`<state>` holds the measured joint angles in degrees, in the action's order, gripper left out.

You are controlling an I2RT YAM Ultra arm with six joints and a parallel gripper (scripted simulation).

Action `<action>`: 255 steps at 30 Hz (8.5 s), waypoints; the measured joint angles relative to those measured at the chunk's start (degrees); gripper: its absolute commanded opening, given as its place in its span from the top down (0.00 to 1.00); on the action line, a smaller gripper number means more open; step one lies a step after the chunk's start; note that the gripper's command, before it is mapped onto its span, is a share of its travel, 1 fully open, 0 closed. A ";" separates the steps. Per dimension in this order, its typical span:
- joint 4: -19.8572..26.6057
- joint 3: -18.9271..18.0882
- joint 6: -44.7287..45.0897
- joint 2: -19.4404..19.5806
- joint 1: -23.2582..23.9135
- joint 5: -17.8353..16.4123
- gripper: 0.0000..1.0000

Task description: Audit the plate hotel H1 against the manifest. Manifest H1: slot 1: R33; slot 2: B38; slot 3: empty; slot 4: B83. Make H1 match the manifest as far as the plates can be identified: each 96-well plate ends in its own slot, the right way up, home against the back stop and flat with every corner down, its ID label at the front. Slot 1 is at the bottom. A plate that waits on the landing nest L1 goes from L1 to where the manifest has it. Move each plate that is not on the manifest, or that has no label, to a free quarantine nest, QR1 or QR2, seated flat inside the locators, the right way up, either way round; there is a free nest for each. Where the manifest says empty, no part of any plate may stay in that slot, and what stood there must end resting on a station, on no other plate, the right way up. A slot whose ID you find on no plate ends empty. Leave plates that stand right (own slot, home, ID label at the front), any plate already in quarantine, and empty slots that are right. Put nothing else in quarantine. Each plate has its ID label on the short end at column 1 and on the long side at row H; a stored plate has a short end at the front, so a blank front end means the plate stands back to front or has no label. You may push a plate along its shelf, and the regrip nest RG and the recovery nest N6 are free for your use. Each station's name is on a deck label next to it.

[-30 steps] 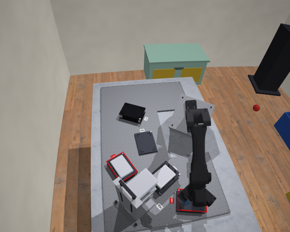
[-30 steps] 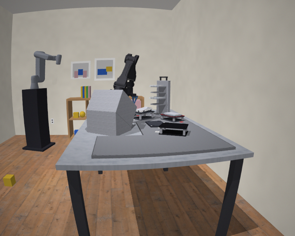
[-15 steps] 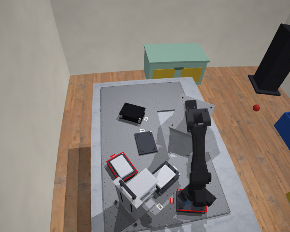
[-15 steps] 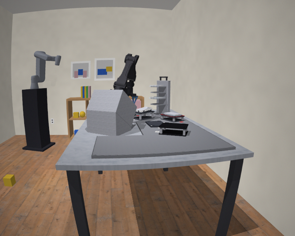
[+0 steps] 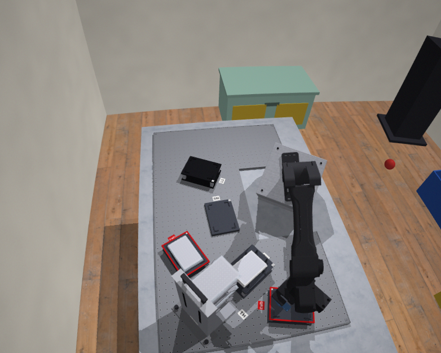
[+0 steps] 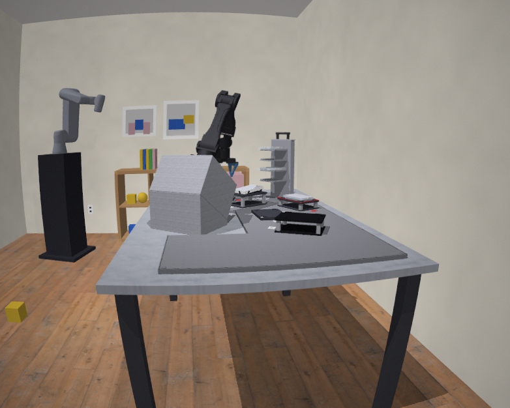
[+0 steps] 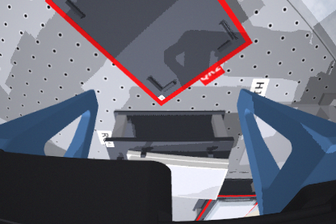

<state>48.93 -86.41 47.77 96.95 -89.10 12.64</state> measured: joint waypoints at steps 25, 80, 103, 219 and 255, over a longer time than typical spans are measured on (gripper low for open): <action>7.50 -3.91 -1.20 -2.91 -1.25 0.72 0.00; 21.20 -7.06 -15.87 -13.88 4.59 -1.51 0.00; 18.01 2.67 -31.04 -22.05 17.51 -8.63 0.00; -6.43 22.56 -64.52 -17.81 29.81 -16.39 0.00; -13.81 25.03 -64.89 -13.14 29.35 -16.11 0.00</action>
<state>35.11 -61.39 -17.12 83.81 -59.75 -3.46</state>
